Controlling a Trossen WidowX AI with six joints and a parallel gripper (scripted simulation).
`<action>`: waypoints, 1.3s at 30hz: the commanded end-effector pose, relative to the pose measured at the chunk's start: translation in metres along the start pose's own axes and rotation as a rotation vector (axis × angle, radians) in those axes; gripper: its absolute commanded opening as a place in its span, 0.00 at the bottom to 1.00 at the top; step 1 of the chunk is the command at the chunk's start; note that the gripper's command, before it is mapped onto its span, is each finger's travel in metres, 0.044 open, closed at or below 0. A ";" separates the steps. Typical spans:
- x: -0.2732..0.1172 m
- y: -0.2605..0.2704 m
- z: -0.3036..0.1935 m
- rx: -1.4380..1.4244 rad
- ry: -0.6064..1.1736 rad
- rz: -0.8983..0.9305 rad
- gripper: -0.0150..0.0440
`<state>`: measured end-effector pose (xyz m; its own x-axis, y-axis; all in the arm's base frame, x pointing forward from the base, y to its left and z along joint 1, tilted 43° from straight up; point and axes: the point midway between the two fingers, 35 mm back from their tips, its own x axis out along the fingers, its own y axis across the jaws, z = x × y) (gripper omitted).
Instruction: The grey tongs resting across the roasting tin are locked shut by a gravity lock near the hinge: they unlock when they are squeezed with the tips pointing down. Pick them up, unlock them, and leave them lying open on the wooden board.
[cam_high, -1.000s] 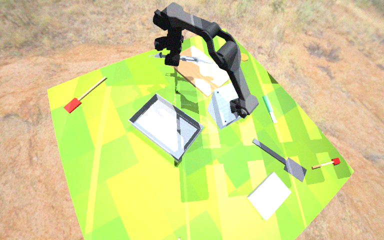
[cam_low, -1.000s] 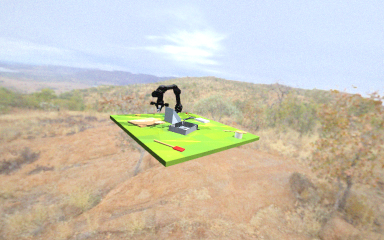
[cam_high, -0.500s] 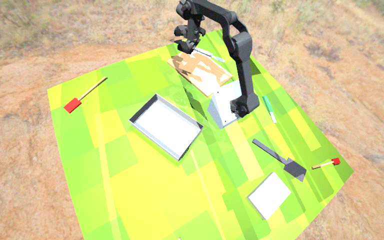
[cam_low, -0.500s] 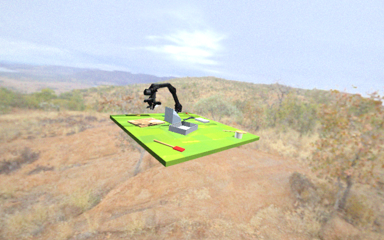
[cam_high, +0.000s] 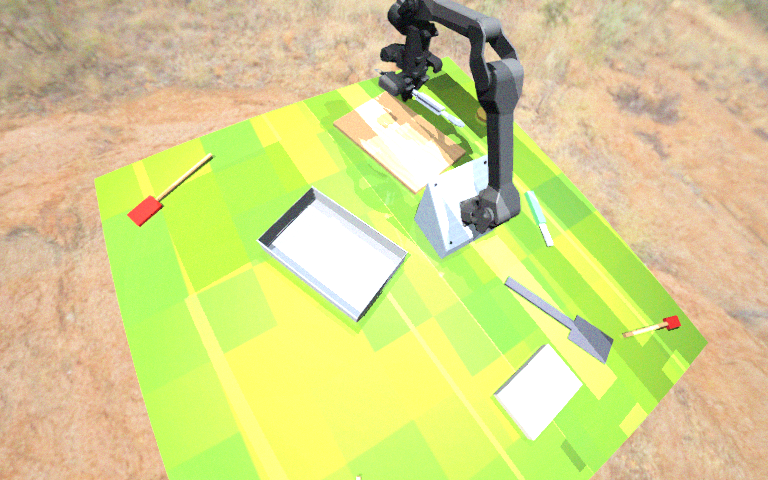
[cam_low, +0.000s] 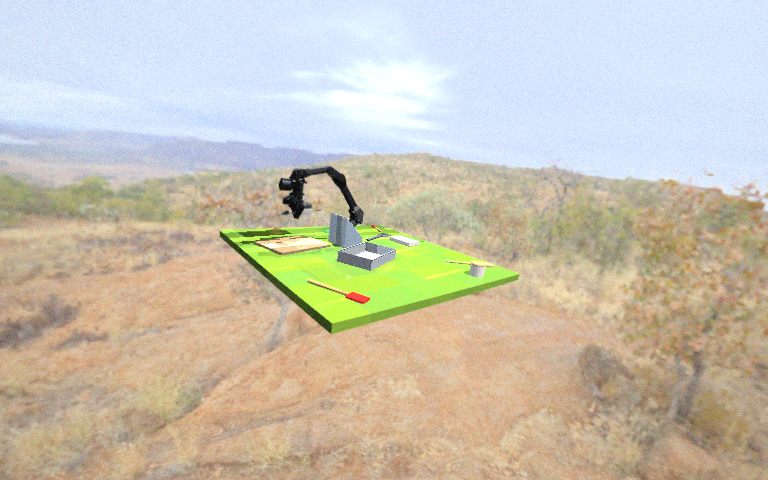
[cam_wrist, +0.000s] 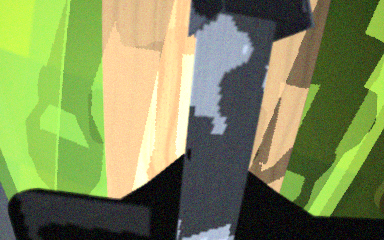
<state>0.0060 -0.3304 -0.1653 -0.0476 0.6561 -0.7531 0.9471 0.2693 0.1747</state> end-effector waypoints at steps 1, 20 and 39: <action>-0.002 0.001 0.001 0.005 -0.005 -0.013 0.00; -0.004 -0.005 0.015 0.031 -0.287 0.013 0.00; -0.016 -0.009 0.018 0.043 -0.596 0.027 0.00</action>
<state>0.0032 -0.3514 -0.1712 0.1320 0.2058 -0.9696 0.9593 0.2198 0.1773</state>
